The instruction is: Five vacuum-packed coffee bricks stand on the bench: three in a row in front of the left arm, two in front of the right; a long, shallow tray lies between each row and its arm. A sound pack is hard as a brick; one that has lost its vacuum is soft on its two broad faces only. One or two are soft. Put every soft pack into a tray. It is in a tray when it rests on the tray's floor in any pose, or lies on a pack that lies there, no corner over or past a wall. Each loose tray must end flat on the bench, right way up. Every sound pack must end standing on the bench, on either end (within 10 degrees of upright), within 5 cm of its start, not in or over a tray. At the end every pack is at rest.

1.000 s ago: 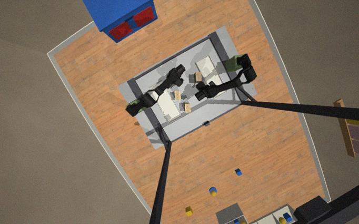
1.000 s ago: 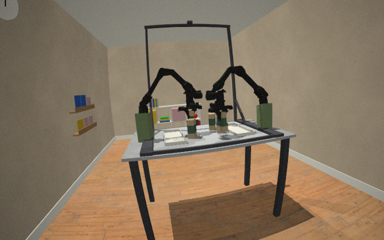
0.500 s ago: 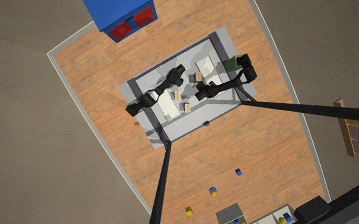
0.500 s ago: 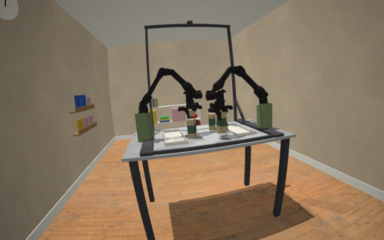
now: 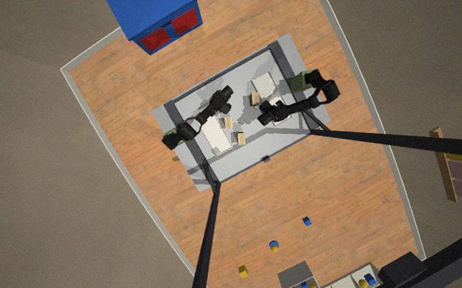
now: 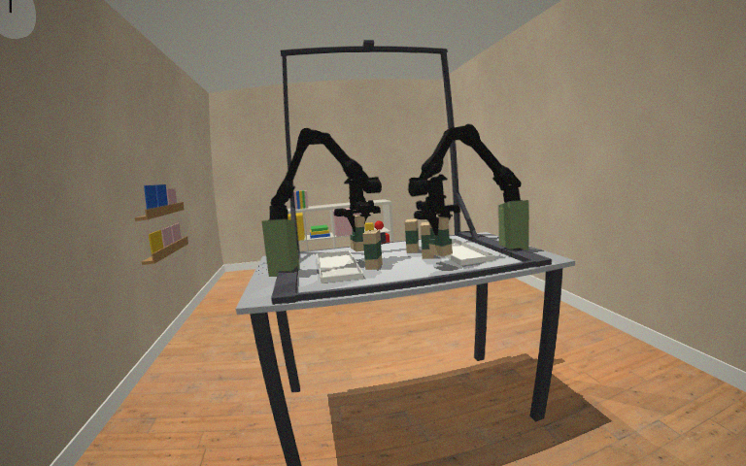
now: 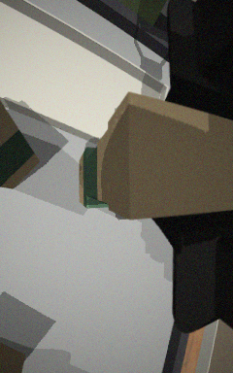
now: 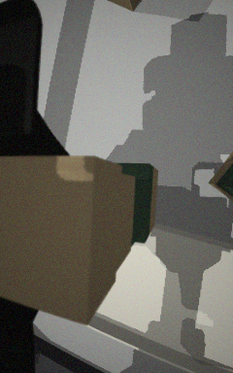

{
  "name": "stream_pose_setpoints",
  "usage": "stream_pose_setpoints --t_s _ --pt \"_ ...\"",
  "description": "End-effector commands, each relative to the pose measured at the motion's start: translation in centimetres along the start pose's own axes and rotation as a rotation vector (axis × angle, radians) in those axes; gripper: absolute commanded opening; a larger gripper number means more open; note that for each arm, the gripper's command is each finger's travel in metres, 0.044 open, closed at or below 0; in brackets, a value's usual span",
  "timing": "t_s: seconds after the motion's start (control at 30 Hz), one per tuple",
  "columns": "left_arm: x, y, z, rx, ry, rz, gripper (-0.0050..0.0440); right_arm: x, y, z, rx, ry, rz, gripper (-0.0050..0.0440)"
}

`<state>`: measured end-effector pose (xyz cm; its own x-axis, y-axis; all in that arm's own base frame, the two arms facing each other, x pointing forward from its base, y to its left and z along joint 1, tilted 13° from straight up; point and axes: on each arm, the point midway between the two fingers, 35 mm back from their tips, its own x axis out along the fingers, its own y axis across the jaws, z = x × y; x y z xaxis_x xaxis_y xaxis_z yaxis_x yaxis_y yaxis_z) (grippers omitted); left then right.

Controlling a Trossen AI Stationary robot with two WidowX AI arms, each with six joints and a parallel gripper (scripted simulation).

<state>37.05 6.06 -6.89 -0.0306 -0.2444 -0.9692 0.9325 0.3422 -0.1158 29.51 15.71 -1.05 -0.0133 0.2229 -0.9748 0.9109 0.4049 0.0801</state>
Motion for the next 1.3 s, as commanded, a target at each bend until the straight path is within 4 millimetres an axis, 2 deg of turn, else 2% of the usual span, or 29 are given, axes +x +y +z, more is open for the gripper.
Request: stream_pose_setpoints --t_s 0.0,0.43,0.5,0.8,1.0,1.27 --pt "-2.1 -0.3 -0.1 0.013 -0.006 0.068 0.0115 -1.3 -0.6 -0.5 -0.006 -0.003 0.052 0.0116" --pt "-1.7 -5.3 -1.8 0.012 -0.005 0.065 0.0115 -1.0 -5.8 -1.5 -0.005 -0.002 0.049 0.0116" --pt "-1.7 -5.3 -1.8 0.012 -0.005 0.065 0.0115 -1.0 -5.8 -1.5 -0.005 -0.002 0.049 0.0116" --pt "-1.4 -8.7 -2.9 0.012 -0.004 0.063 0.0115 -0.8 -9.3 -2.2 -0.004 -0.001 0.046 0.0116" --pt "-1.3 -11.0 -3.7 0.012 -0.004 0.062 0.0115 -0.8 -9.4 -2.2 -0.004 -0.001 0.046 0.0116" --pt "-1.2 -12.0 -4.0 0.012 -0.004 0.062 0.0115 -0.8 -9.4 -2.2 -0.004 -0.001 0.046 0.0116"
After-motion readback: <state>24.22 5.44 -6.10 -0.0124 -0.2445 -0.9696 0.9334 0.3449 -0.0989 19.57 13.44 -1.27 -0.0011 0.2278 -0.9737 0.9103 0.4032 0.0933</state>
